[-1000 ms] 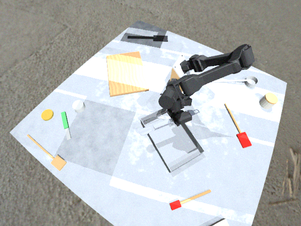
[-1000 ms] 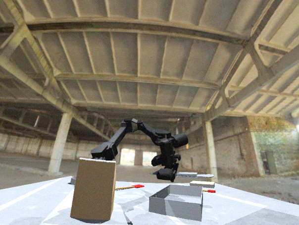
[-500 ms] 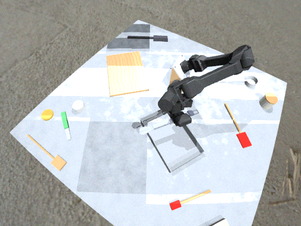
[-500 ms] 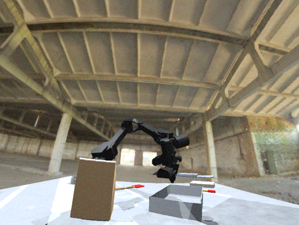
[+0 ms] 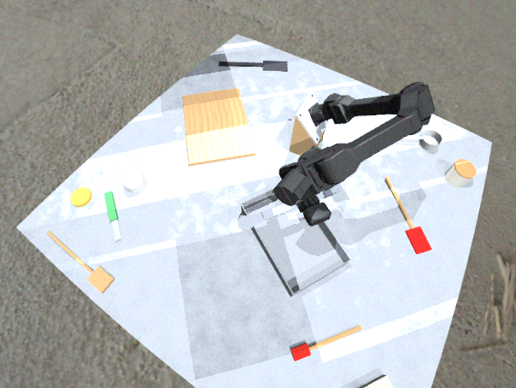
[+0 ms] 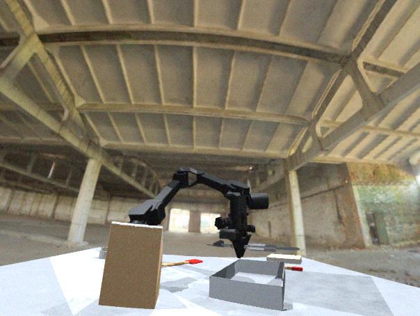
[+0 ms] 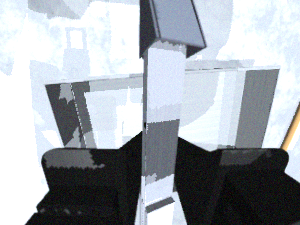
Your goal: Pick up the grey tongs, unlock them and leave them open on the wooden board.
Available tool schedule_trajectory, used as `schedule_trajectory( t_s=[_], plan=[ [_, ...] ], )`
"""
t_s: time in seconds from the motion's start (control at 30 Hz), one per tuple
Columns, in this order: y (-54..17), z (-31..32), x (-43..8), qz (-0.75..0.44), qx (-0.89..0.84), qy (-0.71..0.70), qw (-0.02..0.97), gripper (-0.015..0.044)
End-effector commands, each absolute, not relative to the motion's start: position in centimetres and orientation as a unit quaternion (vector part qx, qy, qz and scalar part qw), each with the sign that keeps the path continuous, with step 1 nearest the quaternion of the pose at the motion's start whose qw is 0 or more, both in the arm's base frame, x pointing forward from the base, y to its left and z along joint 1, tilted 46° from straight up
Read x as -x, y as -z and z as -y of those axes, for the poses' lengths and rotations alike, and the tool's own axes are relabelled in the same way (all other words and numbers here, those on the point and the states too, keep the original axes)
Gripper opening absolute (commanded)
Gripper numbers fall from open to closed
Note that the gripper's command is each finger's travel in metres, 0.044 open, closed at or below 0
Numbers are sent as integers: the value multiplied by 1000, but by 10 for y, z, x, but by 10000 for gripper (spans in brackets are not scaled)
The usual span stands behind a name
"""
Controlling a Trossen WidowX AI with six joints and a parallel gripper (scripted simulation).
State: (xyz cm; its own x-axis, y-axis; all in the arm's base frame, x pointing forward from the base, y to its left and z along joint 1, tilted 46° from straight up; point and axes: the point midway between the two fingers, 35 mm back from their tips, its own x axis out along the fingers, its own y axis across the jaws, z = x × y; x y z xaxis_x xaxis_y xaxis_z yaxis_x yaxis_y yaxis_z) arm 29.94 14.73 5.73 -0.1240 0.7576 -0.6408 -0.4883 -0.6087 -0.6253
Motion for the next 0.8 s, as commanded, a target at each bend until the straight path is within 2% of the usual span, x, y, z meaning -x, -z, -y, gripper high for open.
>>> schedule_trajectory(
  t_s=[0.0, 0.4, 0.77],
  plan=[
    [-60, -144, -297, 120, 515, -754, 390, -150],
    [-59, -143, -296, 102, 505, -760, 396, -150],
    [-50, -128, -307, -62, 417, -761, 492, -150]
  ],
)
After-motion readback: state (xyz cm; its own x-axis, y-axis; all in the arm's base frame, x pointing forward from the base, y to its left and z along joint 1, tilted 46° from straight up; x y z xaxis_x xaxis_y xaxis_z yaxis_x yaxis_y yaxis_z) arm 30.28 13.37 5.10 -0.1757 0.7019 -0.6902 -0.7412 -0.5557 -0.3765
